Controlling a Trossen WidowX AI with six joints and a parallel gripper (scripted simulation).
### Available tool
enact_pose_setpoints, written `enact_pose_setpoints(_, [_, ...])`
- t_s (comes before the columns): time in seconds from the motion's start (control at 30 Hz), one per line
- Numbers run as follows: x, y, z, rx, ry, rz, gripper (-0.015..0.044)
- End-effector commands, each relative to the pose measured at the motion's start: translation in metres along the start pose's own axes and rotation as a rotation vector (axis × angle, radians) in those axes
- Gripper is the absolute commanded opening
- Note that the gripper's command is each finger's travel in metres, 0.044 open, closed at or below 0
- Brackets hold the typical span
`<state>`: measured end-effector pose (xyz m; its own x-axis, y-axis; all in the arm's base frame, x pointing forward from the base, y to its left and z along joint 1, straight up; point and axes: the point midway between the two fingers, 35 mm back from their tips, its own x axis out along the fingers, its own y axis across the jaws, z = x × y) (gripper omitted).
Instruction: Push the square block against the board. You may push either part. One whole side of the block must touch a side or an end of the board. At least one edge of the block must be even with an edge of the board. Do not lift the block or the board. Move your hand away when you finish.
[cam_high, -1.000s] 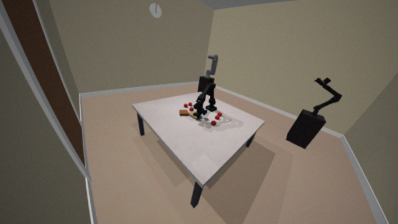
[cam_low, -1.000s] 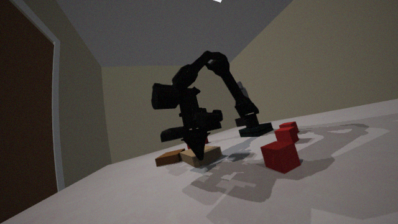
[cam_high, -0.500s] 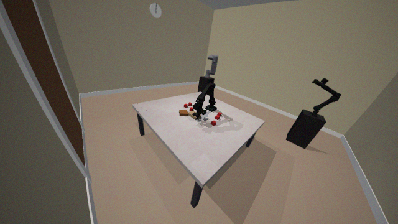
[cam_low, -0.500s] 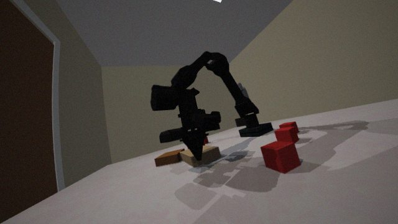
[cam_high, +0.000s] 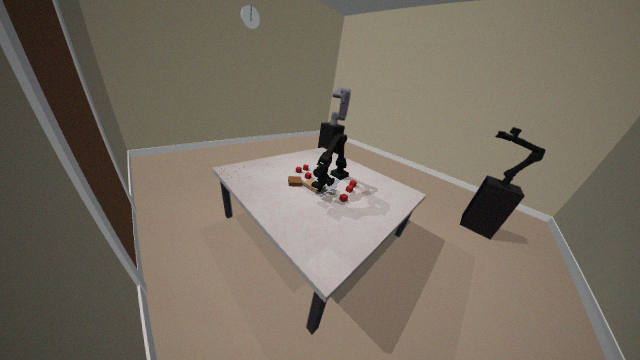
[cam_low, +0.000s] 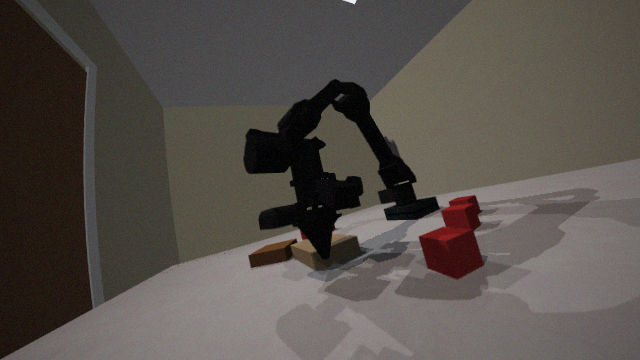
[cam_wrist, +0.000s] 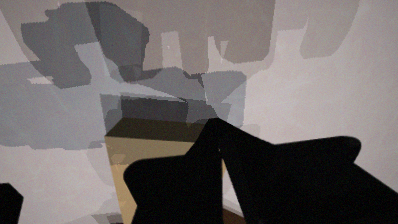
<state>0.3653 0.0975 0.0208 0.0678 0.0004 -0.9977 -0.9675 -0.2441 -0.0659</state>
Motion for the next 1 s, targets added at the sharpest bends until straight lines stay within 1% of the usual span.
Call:
enact_pose_setpoints(0.0, [0.008, 0.003, 0.014, -0.009, -0.019, 0.024, 0.0000])
enact_pose_setpoints(0.37, [0.007, 0.003, 0.031, -0.009, -0.021, 0.024, 0.0000])
enact_pose_setpoints(0.97, [0.007, 0.003, 0.032, -0.009, -0.021, 0.024, 0.0000])
